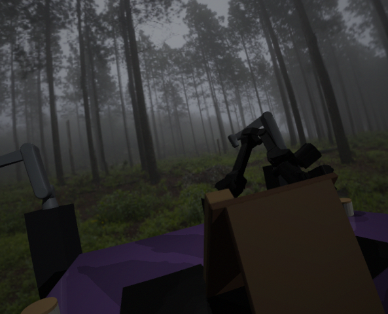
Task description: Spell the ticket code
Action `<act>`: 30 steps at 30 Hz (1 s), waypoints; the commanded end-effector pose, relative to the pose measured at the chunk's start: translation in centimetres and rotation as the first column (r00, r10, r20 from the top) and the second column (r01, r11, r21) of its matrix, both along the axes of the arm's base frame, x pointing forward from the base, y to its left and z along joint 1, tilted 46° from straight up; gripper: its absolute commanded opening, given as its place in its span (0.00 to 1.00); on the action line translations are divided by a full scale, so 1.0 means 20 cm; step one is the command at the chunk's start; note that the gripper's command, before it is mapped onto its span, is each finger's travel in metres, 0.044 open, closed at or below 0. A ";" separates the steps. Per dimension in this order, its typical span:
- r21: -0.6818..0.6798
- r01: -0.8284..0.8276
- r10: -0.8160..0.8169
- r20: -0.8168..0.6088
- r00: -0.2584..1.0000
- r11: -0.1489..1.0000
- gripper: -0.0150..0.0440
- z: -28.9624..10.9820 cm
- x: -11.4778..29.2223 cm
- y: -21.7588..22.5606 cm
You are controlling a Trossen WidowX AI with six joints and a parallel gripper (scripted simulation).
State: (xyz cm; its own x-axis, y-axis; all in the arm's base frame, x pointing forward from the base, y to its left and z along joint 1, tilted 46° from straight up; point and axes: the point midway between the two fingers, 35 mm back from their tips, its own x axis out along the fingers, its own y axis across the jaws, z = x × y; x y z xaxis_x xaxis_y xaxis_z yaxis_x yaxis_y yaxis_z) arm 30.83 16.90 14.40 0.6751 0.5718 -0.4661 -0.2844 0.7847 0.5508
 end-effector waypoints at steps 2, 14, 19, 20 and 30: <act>0.098 0.116 -0.111 -0.055 0.992 0.988 0.25 0.03 0.06 -0.05; 0.195 0.224 -0.204 -0.118 0.972 0.955 0.25 0.05 0.10 -0.10; 0.195 0.224 -0.204 -0.118 0.972 0.955 0.25 0.05 0.10 -0.10; 0.195 0.224 -0.204 -0.118 0.972 0.955 0.25 0.05 0.10 -0.10; 0.194 0.225 -0.204 -0.118 0.972 0.955 0.25 0.03 0.10 -0.11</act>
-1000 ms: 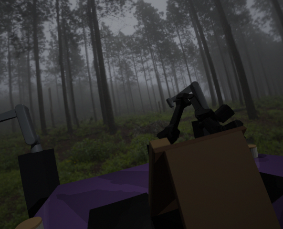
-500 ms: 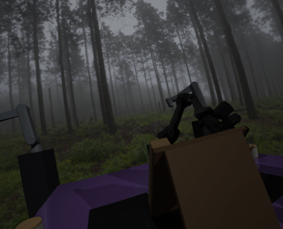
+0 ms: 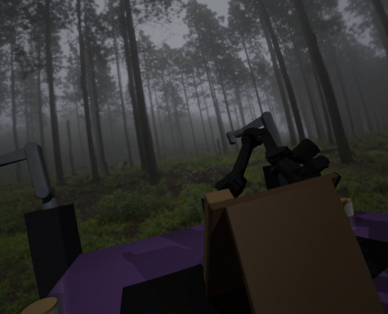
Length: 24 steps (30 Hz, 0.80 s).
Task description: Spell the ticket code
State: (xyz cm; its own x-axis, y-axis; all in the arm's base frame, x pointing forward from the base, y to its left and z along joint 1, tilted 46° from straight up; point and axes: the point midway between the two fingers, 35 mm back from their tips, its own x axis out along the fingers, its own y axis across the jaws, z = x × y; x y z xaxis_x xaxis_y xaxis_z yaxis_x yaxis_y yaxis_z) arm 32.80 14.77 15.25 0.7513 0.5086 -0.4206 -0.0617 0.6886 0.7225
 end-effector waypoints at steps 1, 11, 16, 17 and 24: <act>0.000 0.000 0.000 -0.002 1.000 1.000 0.25 -0.02 0.00 -0.01; -0.001 0.000 0.000 -0.002 1.000 1.000 0.25 -0.04 0.00 -0.03; -0.001 0.000 0.000 -0.002 1.000 1.000 0.25 -0.05 0.00 -0.03; -0.001 0.000 0.000 -0.003 1.000 1.000 0.25 -0.05 0.00 -0.04; -0.001 0.000 0.000 -0.003 1.000 1.000 0.25 -0.06 0.00 -0.05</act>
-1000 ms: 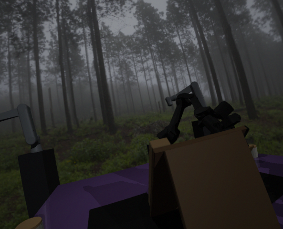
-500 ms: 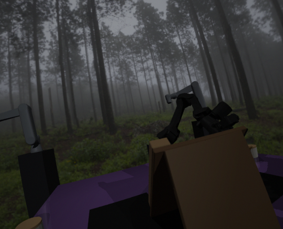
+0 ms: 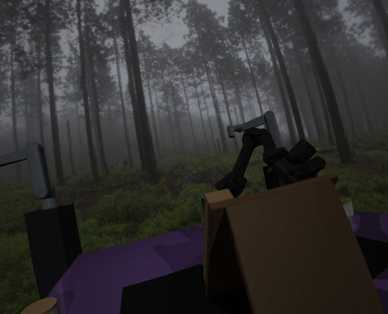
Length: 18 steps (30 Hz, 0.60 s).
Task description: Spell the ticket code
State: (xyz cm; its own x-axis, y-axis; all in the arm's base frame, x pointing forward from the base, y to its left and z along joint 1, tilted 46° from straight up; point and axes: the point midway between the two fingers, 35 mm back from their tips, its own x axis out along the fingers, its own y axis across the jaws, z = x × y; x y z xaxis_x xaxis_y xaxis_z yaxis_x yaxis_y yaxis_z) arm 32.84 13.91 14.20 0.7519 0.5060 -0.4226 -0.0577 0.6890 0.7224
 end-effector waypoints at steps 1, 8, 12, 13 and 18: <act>-0.001 -0.003 0.003 0.000 1.000 1.000 0.25 -0.01 0.00 -0.01; -0.001 -0.003 0.003 0.000 1.000 1.000 0.25 -0.02 0.00 -0.02; -0.001 -0.003 0.003 0.000 1.000 1.000 0.25 -0.03 0.00 -0.03; -0.001 -0.003 0.003 0.000 1.000 1.000 0.25 -0.03 0.00 -0.03; -0.001 -0.003 0.003 0.000 1.000 1.000 0.25 -0.04 0.00 -0.04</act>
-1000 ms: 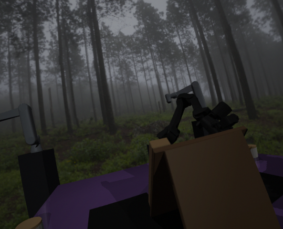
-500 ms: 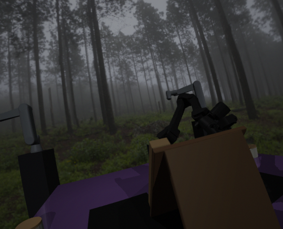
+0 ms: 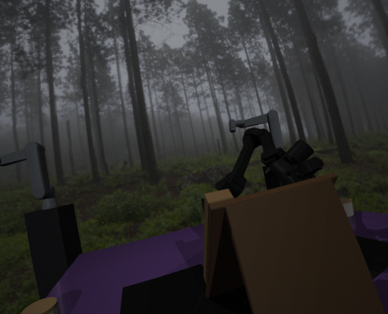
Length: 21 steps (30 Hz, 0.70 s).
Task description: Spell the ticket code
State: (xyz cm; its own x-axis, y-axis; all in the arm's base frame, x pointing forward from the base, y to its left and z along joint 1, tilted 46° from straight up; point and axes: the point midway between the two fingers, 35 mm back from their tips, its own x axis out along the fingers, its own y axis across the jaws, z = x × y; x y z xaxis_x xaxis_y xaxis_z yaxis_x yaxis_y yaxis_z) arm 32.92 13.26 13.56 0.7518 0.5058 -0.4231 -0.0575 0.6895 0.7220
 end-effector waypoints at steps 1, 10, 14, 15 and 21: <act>-0.001 -0.003 0.003 0.000 1.000 1.000 0.25 -0.01 0.00 -0.01; -0.001 -0.003 0.003 0.000 1.000 1.000 0.25 -0.03 0.00 -0.02; -0.001 -0.003 0.003 0.000 1.000 1.000 0.25 -0.03 0.00 -0.03; -0.001 -0.003 0.003 0.000 1.000 1.000 0.25 -0.04 0.00 -0.03; -0.001 -0.003 0.003 0.000 1.000 1.000 0.25 -0.05 0.00 -0.04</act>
